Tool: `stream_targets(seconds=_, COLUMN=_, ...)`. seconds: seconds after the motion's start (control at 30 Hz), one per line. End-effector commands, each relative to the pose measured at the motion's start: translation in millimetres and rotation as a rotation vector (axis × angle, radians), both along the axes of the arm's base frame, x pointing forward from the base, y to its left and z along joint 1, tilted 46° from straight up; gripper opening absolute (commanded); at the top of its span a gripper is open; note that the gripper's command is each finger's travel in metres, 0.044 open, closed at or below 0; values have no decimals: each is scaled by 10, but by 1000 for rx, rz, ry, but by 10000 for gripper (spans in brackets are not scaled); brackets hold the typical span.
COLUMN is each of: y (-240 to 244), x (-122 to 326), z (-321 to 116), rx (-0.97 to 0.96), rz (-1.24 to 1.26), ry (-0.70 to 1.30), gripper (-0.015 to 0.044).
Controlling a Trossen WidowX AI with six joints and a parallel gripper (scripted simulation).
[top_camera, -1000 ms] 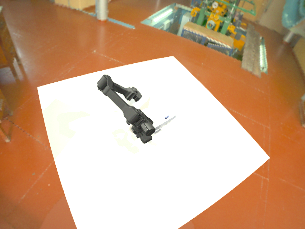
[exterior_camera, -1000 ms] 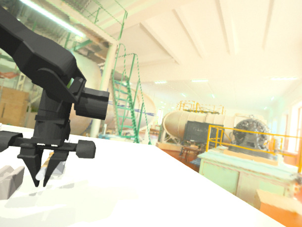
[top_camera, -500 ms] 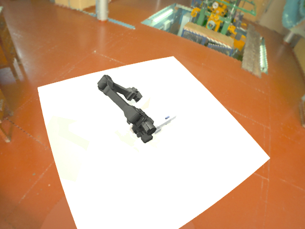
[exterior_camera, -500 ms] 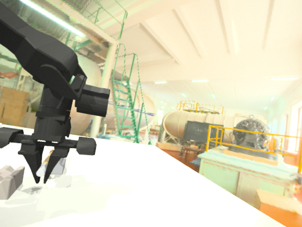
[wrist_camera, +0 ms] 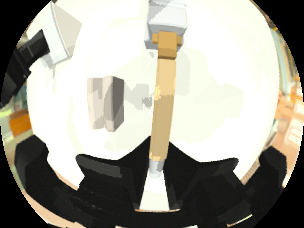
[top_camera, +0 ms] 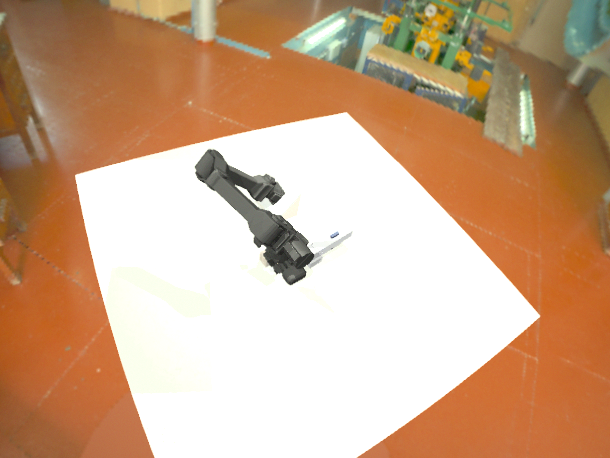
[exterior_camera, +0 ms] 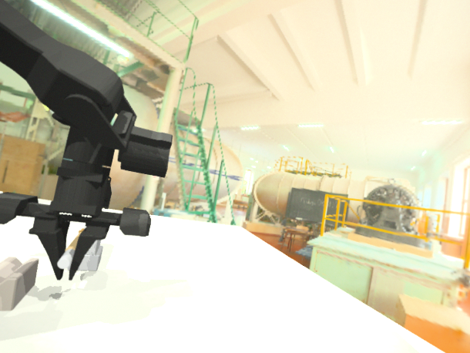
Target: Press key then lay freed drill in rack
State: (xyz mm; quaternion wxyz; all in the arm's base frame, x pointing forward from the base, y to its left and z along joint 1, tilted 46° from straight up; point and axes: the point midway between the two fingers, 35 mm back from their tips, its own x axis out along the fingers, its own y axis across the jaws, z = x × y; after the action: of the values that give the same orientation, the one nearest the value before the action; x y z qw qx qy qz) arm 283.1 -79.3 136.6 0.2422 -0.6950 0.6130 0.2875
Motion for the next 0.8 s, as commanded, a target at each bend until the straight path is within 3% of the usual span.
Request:
stream_targets(seconds=0.0, y=23, x=2, z=19, rx=0, rz=-2, ry=-4, gripper=0)
stream_targets(seconds=0.77, y=6, x=-210, z=81, rx=0, rz=-2, ry=-3, gripper=0)
